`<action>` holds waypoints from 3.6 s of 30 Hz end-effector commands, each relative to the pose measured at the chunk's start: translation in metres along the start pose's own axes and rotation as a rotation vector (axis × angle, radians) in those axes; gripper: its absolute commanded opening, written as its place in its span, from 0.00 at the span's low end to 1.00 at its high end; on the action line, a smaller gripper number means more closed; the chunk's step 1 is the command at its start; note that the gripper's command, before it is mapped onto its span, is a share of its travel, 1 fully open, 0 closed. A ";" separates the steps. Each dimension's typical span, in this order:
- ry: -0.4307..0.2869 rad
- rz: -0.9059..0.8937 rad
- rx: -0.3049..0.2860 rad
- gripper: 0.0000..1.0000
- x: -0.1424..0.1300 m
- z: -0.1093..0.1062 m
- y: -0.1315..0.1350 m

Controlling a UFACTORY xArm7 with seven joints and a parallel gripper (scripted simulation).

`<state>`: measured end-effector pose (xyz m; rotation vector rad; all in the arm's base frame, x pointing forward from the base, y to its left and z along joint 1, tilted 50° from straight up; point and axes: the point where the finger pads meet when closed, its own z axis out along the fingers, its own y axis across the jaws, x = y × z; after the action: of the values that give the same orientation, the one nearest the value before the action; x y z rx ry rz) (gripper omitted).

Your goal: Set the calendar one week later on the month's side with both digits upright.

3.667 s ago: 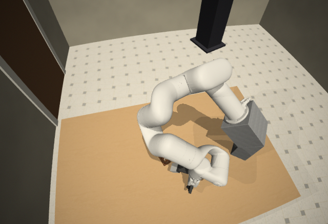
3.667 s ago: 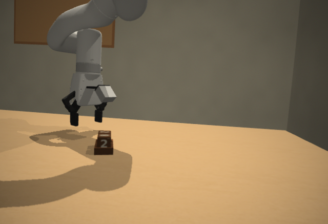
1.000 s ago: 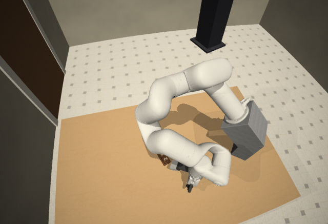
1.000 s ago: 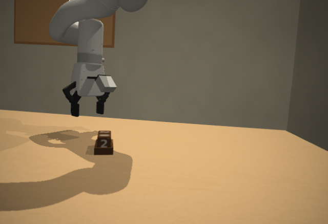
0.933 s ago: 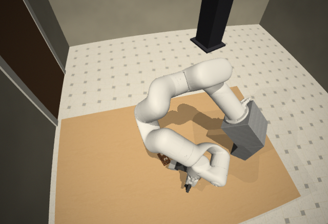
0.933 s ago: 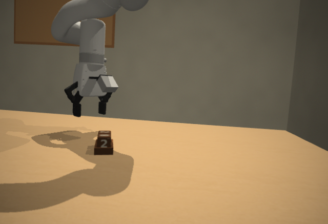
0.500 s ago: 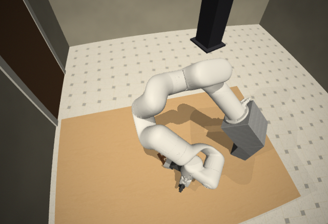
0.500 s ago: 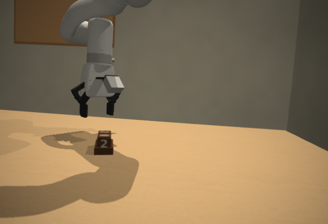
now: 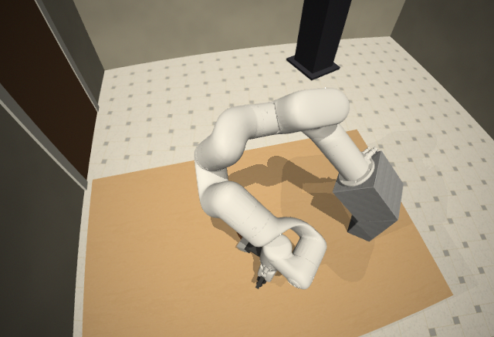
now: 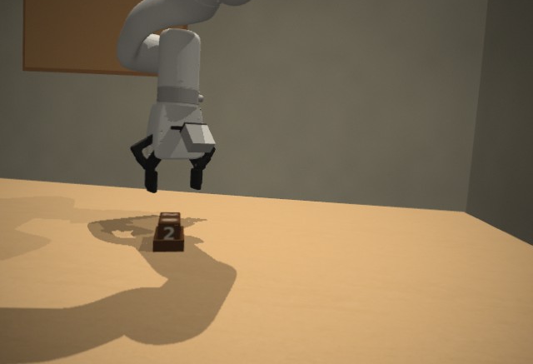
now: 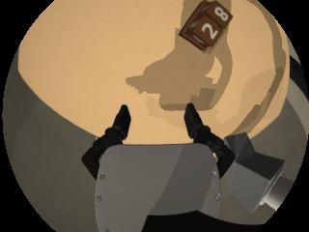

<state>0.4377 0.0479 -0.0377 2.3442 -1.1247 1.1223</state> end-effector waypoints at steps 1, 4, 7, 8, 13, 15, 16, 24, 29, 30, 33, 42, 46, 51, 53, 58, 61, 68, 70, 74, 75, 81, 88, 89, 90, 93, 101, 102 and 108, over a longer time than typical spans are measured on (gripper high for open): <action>-0.002 0.014 0.002 1.00 0.006 -0.001 -0.006; -0.003 0.081 0.002 1.00 0.009 -0.001 -0.008; -0.003 0.093 0.002 1.00 0.023 -0.001 -0.017; -0.003 0.093 0.002 1.00 0.023 -0.001 -0.017; -0.003 0.094 0.002 1.00 0.028 -0.001 -0.020; -0.003 0.117 0.002 1.00 0.029 -0.001 -0.021; -0.003 0.141 0.001 1.00 0.030 -0.001 -0.021; -0.003 0.181 0.001 1.00 0.050 -0.001 -0.035; -0.003 0.229 0.001 1.00 0.052 -0.001 -0.036; -0.003 0.259 0.001 1.00 0.054 -0.001 -0.037; -0.003 0.267 0.001 1.00 0.068 -0.001 -0.047; -0.003 0.267 0.001 1.00 0.073 0.003 -0.049; -0.003 0.267 0.001 1.00 0.073 0.011 -0.049; -0.003 0.267 0.001 1.00 0.073 0.024 -0.049; -0.003 0.267 0.001 1.00 0.073 0.027 -0.049; -0.003 0.267 0.001 1.00 0.073 0.028 -0.049; -0.003 0.267 0.001 1.00 0.073 0.028 -0.049; -0.003 0.267 0.001 1.00 0.073 0.028 -0.049; -0.003 0.267 0.001 1.00 0.073 0.028 -0.049; -0.003 0.267 0.001 1.00 0.073 0.028 -0.049; -0.003 0.267 0.001 1.00 0.073 0.028 -0.049; -0.003 0.267 0.001 1.00 0.073 0.028 -0.049; -0.003 0.267 0.001 1.00 0.073 0.028 -0.049; -0.003 0.267 0.001 1.00 0.073 0.028 -0.049; -0.003 0.267 0.001 1.00 0.073 0.028 -0.049; -0.003 0.267 0.001 1.00 0.073 0.028 -0.049; -0.003 0.267 0.001 1.00 0.073 0.028 -0.049; -0.003 0.267 0.001 1.00 0.073 0.028 -0.049; -0.003 0.267 0.001 1.00 0.073 0.028 -0.049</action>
<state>0.5177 0.0243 0.0020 2.2404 -1.4723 1.2043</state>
